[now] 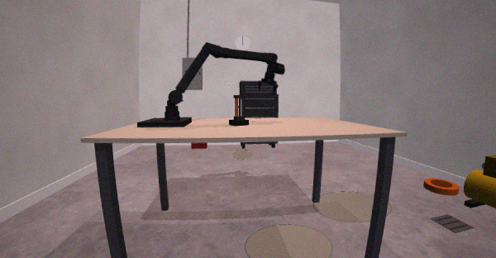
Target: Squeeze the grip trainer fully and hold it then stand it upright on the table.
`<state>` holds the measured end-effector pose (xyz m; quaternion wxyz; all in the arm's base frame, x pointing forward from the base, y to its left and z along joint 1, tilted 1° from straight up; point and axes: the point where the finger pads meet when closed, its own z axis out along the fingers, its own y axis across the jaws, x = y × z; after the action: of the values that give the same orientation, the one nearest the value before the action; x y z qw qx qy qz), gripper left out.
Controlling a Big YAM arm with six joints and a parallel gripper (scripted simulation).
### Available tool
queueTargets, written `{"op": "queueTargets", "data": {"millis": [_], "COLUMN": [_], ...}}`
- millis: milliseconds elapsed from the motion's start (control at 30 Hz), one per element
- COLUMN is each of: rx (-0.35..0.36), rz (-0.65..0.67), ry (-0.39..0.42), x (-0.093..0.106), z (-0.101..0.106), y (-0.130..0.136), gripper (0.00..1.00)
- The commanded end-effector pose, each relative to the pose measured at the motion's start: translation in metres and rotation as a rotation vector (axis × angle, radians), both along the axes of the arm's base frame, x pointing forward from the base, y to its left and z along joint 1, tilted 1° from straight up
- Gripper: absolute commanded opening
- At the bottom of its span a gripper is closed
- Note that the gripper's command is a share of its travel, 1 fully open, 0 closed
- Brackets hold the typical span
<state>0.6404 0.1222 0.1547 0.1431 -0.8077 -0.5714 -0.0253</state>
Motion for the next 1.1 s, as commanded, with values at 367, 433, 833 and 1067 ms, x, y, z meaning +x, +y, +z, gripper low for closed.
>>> {"op": "queueTargets", "data": {"millis": [367, 433, 833, 1067], "rx": [0.002, 0.002, -0.071, -0.263], "rz": [0.000, 0.000, 0.071, 0.196], "ry": [-0.014, -0.014, -0.072, -0.121], "x": [0.001, 0.001, -0.014, -0.056], "z": [0.008, 0.008, 0.018, 0.010], "y": [0.000, 0.000, -0.001, -0.024], "gripper": [1.00, 1.00, 1.00, 1.00]}}
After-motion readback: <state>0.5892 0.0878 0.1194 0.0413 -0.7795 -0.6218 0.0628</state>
